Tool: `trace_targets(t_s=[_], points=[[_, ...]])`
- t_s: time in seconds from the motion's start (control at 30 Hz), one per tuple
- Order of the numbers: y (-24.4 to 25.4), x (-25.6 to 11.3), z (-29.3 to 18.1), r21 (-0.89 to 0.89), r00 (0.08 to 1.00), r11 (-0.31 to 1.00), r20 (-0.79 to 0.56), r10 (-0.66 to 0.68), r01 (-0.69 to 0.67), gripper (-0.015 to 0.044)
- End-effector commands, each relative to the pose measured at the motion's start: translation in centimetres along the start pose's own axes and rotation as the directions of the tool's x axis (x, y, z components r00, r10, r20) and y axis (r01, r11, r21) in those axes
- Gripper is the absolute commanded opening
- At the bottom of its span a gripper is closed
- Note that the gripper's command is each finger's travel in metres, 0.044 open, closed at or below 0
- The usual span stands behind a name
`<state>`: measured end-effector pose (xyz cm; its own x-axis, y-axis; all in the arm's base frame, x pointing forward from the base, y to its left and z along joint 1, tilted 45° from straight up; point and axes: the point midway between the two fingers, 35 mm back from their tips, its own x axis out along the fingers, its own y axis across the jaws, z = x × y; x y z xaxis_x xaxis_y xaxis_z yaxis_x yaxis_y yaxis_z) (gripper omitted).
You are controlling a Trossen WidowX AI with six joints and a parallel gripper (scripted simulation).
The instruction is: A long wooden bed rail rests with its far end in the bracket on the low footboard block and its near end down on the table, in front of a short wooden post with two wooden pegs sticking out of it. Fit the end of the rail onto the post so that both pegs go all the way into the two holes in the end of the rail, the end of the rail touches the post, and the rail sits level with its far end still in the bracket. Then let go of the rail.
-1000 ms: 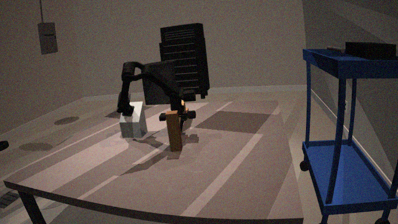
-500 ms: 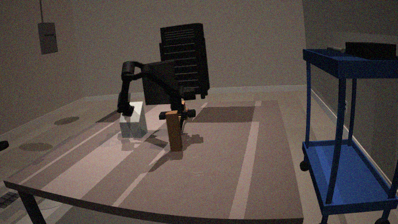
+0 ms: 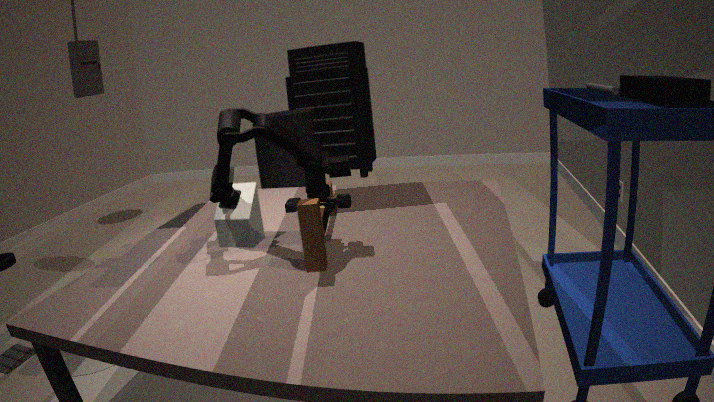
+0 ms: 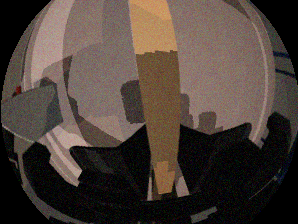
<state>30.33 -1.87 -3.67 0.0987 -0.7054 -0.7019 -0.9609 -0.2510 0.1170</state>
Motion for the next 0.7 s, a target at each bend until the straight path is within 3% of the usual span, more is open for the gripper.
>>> trace_targets(t_s=[0.0, 0.67], points=[[-0.2, -0.5, 0.1, 0.002, 1.0, 1.0, 0.009, -0.009, 0.009, 0.0], [-0.3, -1.5, 0.1, 0.002, 1.0, 1.0, 0.009, -0.009, 0.009, 0.0]])
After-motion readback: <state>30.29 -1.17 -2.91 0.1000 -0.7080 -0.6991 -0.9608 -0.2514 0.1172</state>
